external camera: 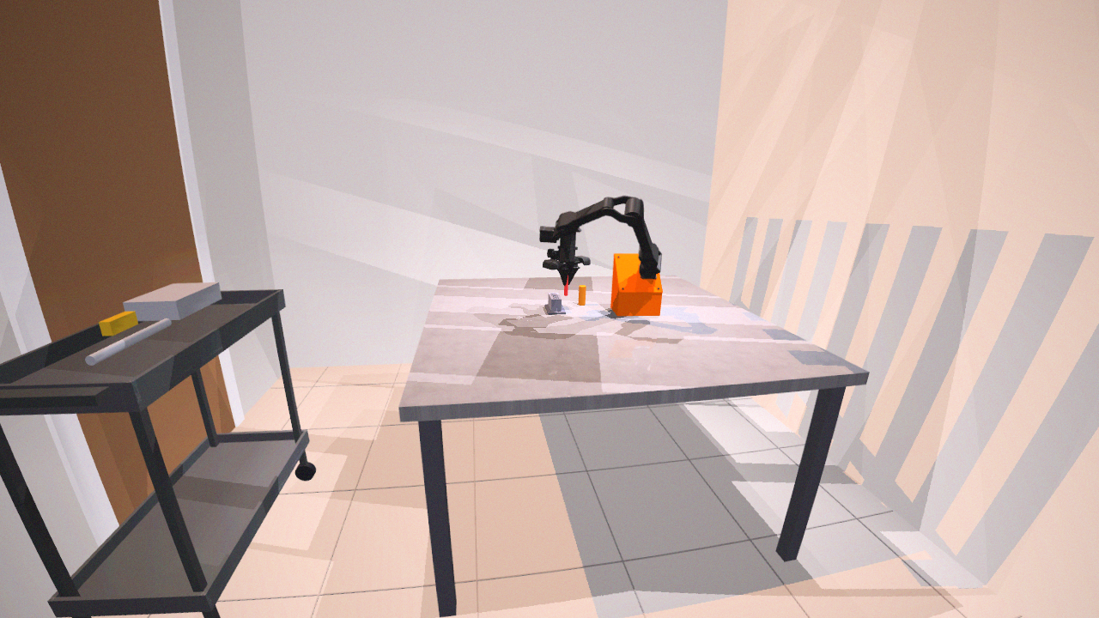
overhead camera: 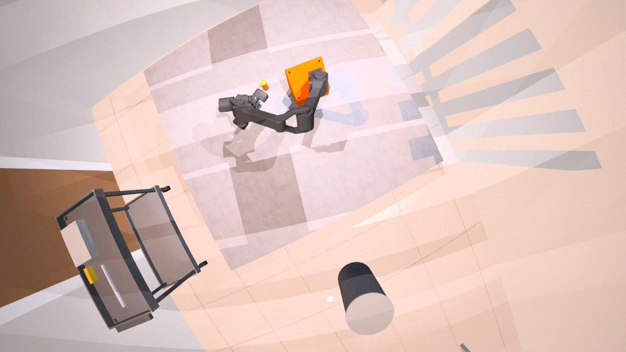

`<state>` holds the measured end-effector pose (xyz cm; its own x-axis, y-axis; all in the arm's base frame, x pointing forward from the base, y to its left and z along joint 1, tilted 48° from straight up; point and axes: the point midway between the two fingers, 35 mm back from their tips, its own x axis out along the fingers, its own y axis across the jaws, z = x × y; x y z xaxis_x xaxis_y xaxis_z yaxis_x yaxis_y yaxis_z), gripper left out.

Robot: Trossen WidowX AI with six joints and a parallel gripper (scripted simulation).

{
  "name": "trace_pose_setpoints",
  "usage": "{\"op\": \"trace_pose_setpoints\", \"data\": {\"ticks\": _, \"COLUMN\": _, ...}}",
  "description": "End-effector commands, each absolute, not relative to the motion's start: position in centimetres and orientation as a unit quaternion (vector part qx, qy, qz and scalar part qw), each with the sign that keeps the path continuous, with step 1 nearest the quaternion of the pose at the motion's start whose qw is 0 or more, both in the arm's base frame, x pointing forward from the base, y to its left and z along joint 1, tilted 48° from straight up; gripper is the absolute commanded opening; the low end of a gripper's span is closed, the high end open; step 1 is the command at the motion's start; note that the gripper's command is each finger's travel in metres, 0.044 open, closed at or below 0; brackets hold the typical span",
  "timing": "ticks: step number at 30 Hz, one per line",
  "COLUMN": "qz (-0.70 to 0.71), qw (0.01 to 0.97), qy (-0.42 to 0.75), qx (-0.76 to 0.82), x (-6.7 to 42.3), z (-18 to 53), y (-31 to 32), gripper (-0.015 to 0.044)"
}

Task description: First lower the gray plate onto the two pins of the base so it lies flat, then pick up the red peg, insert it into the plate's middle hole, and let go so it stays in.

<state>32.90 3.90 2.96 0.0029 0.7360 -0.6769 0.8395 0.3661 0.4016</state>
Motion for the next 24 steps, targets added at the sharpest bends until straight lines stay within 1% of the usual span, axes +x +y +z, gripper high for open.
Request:
{"op": "trace_pose_setpoints", "data": {"ticks": 1, "qz": -0.057, "qw": 0.437, "qy": 0.704, "qx": 0.557, "x": 33.6, "z": 2.2, "y": 3.3, "gripper": 0.0000}}
{"op": "trace_pose_setpoints", "data": {"ticks": 24, "qz": -0.051, "qw": 0.436, "qy": 0.704, "qx": 0.558, "x": 36.4, "z": -2.8, "y": -0.6, "gripper": 0.0000}}
